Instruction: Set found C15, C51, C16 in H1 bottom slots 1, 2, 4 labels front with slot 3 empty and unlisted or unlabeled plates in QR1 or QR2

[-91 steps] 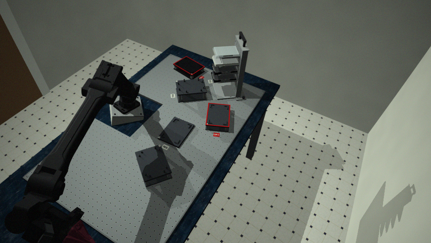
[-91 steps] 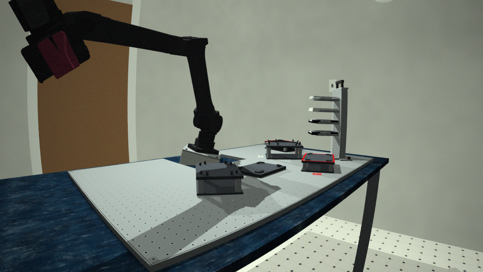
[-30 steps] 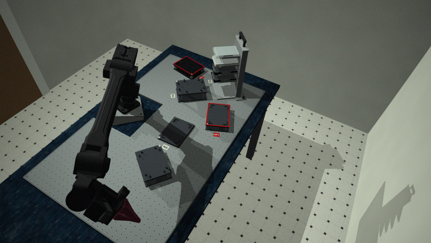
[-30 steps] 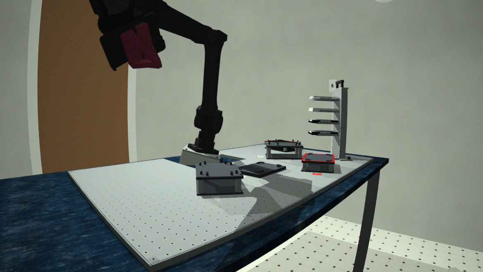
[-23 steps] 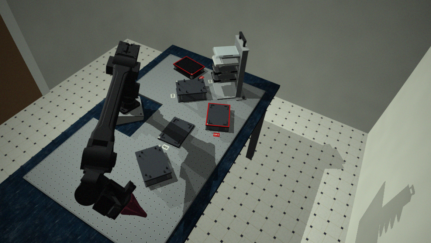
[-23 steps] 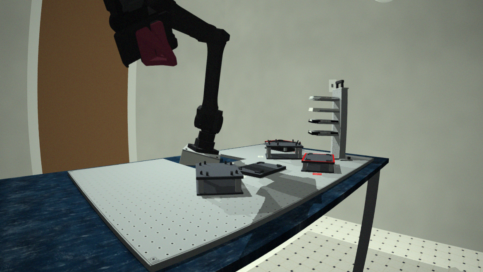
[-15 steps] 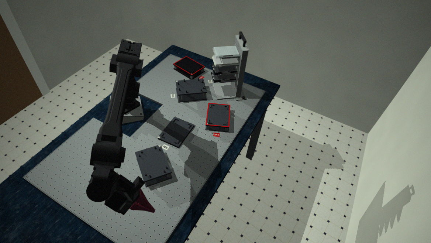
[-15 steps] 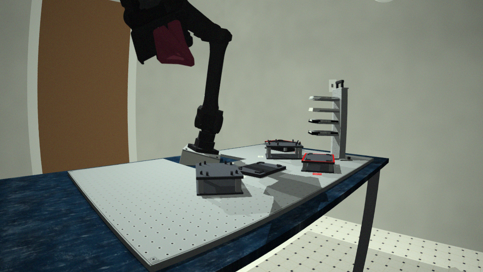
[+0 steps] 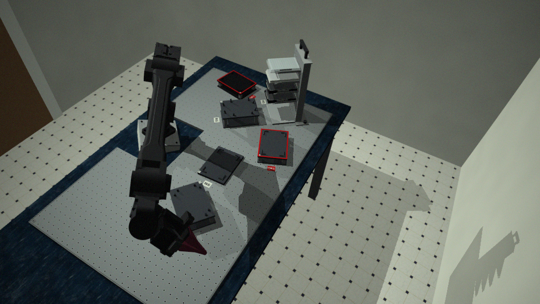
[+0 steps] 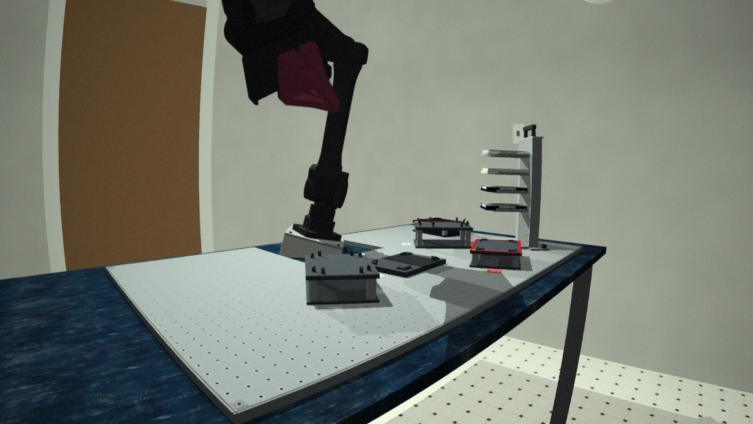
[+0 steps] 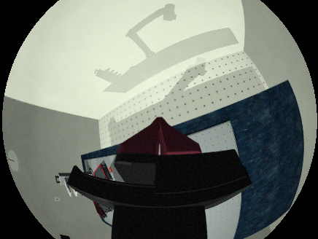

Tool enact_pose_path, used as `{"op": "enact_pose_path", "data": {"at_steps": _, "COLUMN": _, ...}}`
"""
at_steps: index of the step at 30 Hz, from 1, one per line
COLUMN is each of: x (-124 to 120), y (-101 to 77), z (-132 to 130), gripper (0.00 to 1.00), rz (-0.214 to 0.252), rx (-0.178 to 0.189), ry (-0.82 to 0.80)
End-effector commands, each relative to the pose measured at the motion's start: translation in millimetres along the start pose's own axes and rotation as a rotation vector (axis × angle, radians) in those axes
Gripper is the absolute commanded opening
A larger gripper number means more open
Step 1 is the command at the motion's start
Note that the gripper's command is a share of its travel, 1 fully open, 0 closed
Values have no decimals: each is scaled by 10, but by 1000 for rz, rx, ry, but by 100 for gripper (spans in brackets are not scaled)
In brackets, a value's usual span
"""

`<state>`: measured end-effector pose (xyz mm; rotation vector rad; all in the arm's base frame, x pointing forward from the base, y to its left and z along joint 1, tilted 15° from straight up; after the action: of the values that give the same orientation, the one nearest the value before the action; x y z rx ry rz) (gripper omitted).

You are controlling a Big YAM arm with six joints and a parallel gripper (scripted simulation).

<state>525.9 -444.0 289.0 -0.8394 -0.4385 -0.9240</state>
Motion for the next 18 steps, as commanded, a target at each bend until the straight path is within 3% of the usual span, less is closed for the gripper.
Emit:
{"op": "enact_pose_path", "data": {"at_steps": 1, "x": 454, "y": -283, "z": 557, "gripper": 0, "rz": -23, "rx": -21, "ry": -123}}
{"op": "enact_pose_path", "data": {"at_steps": 3, "x": 430, "y": -267, "z": 618, "gripper": 0, "rz": -9, "rx": -27, "ry": -125}}
{"op": "enact_pose_path", "data": {"at_steps": 4, "x": 166, "y": -155, "z": 507, "gripper": 0, "rz": 27, "rx": -23, "ry": -72}}
{"op": "enact_pose_path", "data": {"at_steps": 5, "x": 150, "y": -147, "z": 534, "gripper": 0, "rz": 27, "rx": -22, "ry": -72}}
{"op": "enact_pose_path", "data": {"at_steps": 6, "x": 176, "y": -139, "z": 559, "gripper": 0, "rz": 10, "rx": -24, "ry": -96}}
{"op": "enact_pose_path", "data": {"at_steps": 12, "x": 83, "y": -95, "z": 727, "gripper": 0, "rz": 10, "rx": -23, "ry": -73}}
{"op": "enact_pose_path", "data": {"at_steps": 13, "x": 289, "y": -192, "z": 903, "gripper": 0, "rz": 14, "rx": -35, "ry": -127}}
{"op": "enact_pose_path", "data": {"at_steps": 15, "x": 289, "y": -192, "z": 903, "gripper": 0, "rz": 14, "rx": -35, "ry": -127}}
{"op": "enact_pose_path", "data": {"at_steps": 18, "x": 255, "y": -174, "z": 996, "gripper": 0, "rz": 55, "rx": -53, "ry": -134}}
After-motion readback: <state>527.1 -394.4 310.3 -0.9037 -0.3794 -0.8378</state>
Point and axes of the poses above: the point where the finger pads meet when closed, its own y axis out along the fingers, its own z axis across the jaws, x = y × z, the point moved 6 cm from there along -y, back along the fingers, and after that the axes turned 4 degrees about -y, right-handed, at the moved point
